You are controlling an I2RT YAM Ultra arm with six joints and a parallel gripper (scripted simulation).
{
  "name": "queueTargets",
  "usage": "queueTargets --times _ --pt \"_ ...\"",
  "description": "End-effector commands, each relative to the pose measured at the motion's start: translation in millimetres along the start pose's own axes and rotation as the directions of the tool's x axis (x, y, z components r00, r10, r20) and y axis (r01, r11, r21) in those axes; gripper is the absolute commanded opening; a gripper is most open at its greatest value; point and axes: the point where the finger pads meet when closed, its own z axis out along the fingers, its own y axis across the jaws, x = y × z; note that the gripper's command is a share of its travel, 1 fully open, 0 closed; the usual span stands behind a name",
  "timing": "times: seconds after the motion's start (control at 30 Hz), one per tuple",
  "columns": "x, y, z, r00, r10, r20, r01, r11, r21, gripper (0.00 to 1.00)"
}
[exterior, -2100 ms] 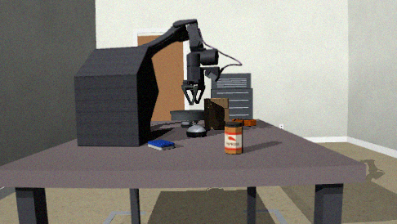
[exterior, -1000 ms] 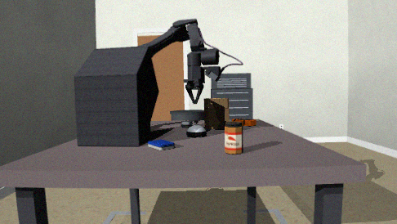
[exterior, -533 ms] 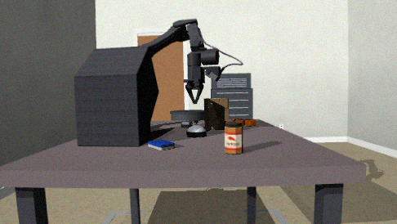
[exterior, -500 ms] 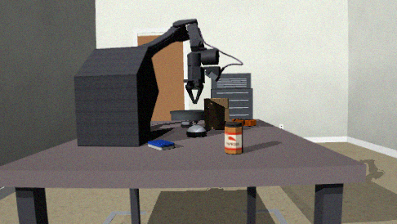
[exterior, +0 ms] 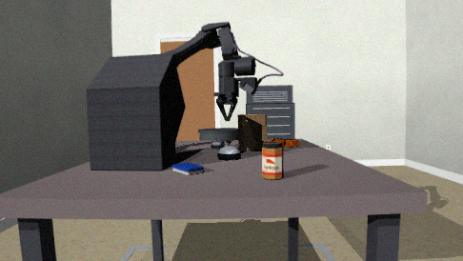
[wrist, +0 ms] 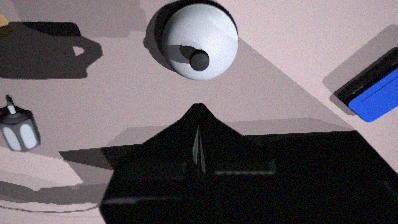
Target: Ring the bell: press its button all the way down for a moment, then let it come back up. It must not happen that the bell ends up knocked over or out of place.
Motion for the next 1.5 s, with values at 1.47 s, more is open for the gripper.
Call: queueTargets --times 1.47 --pt "-3 -1 26.6 1.0 0.011 0.015 -0.011 1.0 -0.004 0.0"
